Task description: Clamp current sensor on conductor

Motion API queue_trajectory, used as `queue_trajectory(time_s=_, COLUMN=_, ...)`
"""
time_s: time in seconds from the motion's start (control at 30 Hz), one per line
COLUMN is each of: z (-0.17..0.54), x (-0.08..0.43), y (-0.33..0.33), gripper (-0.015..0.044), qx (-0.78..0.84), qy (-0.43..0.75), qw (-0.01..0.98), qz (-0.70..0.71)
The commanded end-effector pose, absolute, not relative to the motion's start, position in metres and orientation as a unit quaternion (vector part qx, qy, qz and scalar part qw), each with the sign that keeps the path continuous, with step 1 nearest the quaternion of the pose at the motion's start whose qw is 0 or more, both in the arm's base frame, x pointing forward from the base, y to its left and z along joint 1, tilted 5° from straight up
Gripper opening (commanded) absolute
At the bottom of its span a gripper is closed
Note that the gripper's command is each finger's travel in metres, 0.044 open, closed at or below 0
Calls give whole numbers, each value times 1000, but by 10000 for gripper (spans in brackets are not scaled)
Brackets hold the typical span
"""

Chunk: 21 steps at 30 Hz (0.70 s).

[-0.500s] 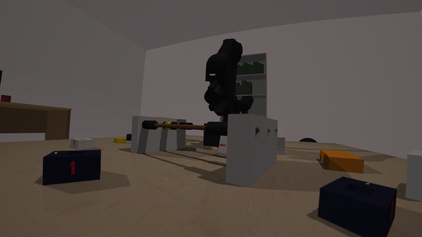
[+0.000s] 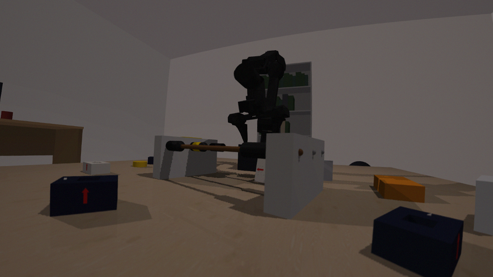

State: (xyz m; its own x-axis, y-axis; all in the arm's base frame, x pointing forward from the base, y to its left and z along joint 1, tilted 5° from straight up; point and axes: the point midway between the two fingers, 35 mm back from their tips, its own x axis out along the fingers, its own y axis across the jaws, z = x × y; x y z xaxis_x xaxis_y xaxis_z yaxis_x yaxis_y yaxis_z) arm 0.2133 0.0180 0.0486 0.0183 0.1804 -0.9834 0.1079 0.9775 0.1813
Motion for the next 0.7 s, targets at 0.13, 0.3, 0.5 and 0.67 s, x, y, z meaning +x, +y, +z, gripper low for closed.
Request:
queue_trajectory(time_s=0.13, z=105, x=289, y=9, gripper=440, qx=53, qy=480, qw=875, qz=29)
queue_trajectory(time_s=0.3, z=170, x=322, y=5, gripper=440, qx=27, qy=314, qw=949, qz=23)
queue_trajectory(time_s=0.5, z=265, x=330, y=2, gripper=440, qx=7, qy=101, qw=995, qz=10)
queue_trajectory(time_s=0.67, z=323, x=316, y=0, gripper=440, qx=0, qy=-25, qw=1000, qz=0)
